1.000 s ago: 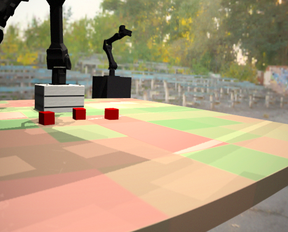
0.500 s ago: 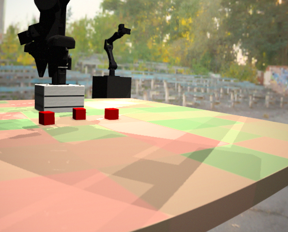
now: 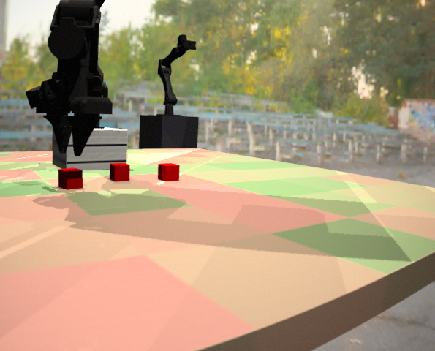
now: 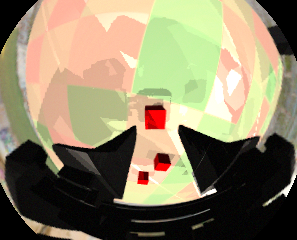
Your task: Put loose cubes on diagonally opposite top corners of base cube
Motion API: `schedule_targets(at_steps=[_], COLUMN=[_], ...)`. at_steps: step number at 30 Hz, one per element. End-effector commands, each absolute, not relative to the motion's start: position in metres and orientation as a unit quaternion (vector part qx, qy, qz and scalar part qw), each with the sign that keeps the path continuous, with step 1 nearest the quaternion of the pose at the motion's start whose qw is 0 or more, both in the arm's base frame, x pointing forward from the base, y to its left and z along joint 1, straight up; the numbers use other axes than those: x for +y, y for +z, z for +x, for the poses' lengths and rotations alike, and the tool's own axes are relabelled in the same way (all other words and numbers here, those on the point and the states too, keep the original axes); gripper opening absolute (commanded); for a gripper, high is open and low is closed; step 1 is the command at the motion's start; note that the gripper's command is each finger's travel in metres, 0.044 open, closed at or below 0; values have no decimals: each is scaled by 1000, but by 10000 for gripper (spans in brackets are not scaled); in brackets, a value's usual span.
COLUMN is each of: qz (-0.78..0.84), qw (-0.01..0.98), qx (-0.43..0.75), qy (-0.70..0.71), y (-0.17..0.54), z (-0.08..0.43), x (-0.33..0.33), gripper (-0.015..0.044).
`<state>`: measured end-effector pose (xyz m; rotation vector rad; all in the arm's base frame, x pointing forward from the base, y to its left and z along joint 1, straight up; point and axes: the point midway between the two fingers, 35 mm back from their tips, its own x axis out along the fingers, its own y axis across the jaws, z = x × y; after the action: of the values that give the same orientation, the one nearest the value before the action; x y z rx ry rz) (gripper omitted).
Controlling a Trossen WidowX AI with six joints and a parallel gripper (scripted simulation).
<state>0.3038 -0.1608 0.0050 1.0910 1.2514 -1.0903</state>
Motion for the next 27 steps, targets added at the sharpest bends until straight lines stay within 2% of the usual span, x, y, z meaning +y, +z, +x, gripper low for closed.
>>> schedule_targets(at_steps=[1, 27], qz=[461, 460], qw=[547, 547], qx=[529, 529], qy=[-456, -456], y=[-6, -40], z=[304, 305], x=[-160, -160], gripper=[265, 265])
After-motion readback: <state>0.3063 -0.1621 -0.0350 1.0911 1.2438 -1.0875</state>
